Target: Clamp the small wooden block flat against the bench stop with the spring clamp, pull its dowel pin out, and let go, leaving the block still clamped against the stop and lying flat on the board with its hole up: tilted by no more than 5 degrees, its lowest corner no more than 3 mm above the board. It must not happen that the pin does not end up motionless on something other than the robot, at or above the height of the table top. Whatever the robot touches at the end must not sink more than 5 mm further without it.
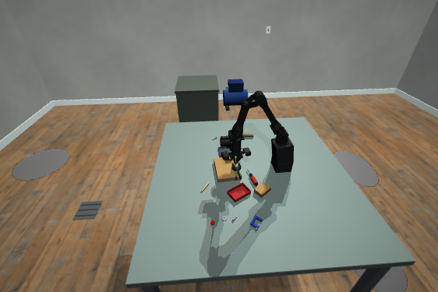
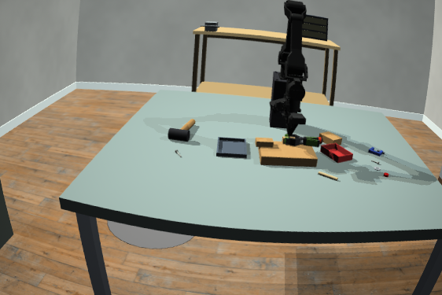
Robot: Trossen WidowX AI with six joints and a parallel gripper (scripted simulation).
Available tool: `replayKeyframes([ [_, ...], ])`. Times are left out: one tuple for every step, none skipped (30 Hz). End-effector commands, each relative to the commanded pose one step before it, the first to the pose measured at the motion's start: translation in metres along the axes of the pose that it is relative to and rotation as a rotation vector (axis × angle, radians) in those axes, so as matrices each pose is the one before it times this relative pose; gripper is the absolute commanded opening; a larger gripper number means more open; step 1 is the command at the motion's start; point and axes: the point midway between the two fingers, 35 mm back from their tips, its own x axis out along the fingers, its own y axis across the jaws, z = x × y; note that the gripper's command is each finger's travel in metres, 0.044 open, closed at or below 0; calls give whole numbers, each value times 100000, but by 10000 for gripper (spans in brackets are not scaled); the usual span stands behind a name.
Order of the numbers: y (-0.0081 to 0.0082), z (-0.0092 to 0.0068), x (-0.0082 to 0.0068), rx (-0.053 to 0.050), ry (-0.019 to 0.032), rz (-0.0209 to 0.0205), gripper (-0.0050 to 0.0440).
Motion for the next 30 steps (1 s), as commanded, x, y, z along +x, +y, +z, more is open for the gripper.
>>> replayKeyframes([
  [34,0,-140,9254,85,164,0],
  [0,0,0,0,0,0,0],
  [0,0,-3,3282,0,0,0],
  [0,0,-3,3317,0,0,0],
  [0,0,-3,3336,0,0,0],
  [0,0,-3,3328,0,0,0],
  [0,0,-3,3328,0,0,0],
  [0,0,-3,3229,0,0,0],
  [0,0,-3,3240,0,0,0],
  [0,0,-3,3218,0,0,0],
  [0,0,-3,3219,0,0,0],
  [0,0,-3,2993,0,0,0],
  [0,0,-3,3025,0,0,0],
  [0,0,-3,2950,0,0,0],
  [0,0,-3,2957,0,0,0],
  [0,0,-4,3047,0,0,0],
  [0,0,-4,3169,0,0,0],
  [0,0,0,0,0,0,0],
  [0,0,0,0,0,0,0],
  [0,0,-4,3095,0,0,0],
  [0,0,-3,2415,0,0,0],
  [0,0,-4,2325,0,0,0],
  [0,0,-5,3009,0,0,0],
  [0,0,-4,2332,0,0,0],
  [0,0,-2,1401,0,0,0],
  [0,0,-3,1398,0,0,0],
  [0,0,-5,2242,0,0,0],
  [0,0,-4,1549,0,0,0],
  [0,0,-1,516,0,0,0],
  [0,0,-4,941,0,0,0],
])
